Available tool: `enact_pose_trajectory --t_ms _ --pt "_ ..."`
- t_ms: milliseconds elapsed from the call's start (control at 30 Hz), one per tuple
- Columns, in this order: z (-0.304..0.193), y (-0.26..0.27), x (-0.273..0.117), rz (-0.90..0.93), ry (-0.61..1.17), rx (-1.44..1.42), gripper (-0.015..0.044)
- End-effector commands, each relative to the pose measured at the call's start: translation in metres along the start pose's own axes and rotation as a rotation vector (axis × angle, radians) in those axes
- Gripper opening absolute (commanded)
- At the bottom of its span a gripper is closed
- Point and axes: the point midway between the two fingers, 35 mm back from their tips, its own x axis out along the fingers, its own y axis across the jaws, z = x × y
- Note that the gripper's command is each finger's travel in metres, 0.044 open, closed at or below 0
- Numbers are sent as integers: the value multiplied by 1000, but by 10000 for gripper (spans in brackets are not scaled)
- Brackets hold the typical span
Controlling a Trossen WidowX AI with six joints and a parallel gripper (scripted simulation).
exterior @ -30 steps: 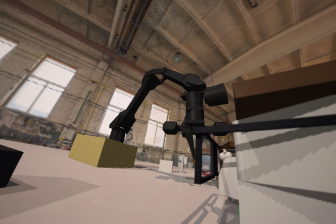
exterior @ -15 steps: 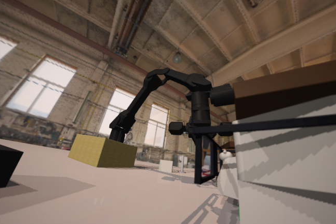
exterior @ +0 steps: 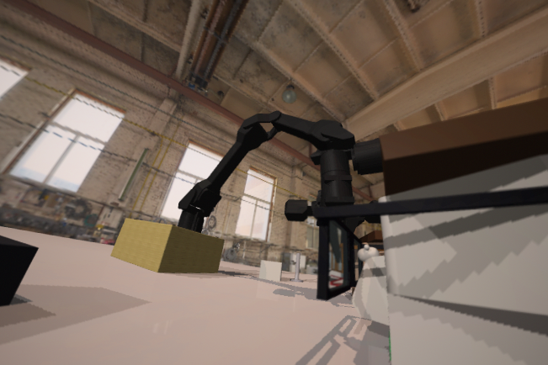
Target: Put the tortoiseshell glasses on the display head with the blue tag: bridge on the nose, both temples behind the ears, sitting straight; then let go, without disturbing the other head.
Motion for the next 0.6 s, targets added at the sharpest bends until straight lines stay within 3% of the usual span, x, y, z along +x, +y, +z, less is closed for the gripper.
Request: enact_pose_trajectory --t_ms 0,567 --pt "-1 -6 -2 -7 3 2 0" --pt "-1 -9 -2 -7 3 3 0"
